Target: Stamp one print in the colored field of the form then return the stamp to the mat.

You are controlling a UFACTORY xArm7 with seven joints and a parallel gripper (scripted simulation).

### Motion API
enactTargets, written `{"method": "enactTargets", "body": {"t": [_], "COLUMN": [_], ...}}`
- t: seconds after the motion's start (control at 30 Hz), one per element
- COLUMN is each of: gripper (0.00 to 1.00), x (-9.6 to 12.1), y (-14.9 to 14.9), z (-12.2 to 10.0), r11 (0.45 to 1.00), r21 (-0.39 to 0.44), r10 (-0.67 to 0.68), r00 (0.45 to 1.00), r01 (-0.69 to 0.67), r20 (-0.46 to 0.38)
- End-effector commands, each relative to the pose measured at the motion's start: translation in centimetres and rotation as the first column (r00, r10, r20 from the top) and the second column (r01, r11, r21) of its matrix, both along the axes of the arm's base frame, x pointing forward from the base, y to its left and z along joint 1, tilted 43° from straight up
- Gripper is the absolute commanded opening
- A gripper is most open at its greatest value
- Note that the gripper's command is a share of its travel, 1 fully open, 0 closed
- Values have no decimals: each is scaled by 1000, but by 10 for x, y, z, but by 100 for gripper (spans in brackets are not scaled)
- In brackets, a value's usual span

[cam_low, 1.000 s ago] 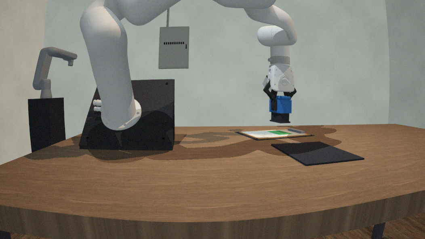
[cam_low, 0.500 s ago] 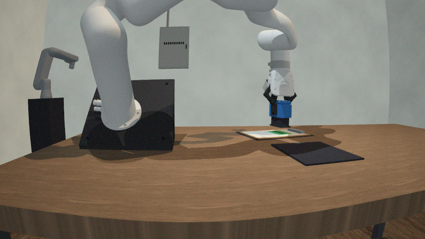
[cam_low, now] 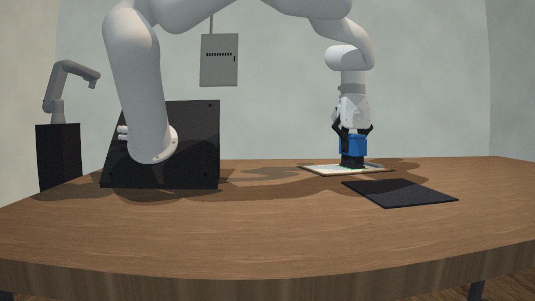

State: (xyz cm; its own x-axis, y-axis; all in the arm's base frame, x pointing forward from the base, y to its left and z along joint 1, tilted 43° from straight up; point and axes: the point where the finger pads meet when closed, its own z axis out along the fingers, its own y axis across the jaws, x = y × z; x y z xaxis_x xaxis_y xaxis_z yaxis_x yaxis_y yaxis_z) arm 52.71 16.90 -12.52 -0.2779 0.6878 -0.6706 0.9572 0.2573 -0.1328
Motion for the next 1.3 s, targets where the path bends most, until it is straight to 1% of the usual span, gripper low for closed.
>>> {"method": "enactTargets", "body": {"t": [0.0, 0.8, 1.27], "gripper": [31, 31, 31], "x": [1, 1, 3], "y": [2, 2, -13], "z": [1, 0, -17], "r11": [1000, 1000, 1000], "r21": [4, 4, 4], "r10": [3, 3, 3], "r00": [1000, 1000, 1000], "r01": [-3, -3, -3], "r20": [3, 3, 3]}}
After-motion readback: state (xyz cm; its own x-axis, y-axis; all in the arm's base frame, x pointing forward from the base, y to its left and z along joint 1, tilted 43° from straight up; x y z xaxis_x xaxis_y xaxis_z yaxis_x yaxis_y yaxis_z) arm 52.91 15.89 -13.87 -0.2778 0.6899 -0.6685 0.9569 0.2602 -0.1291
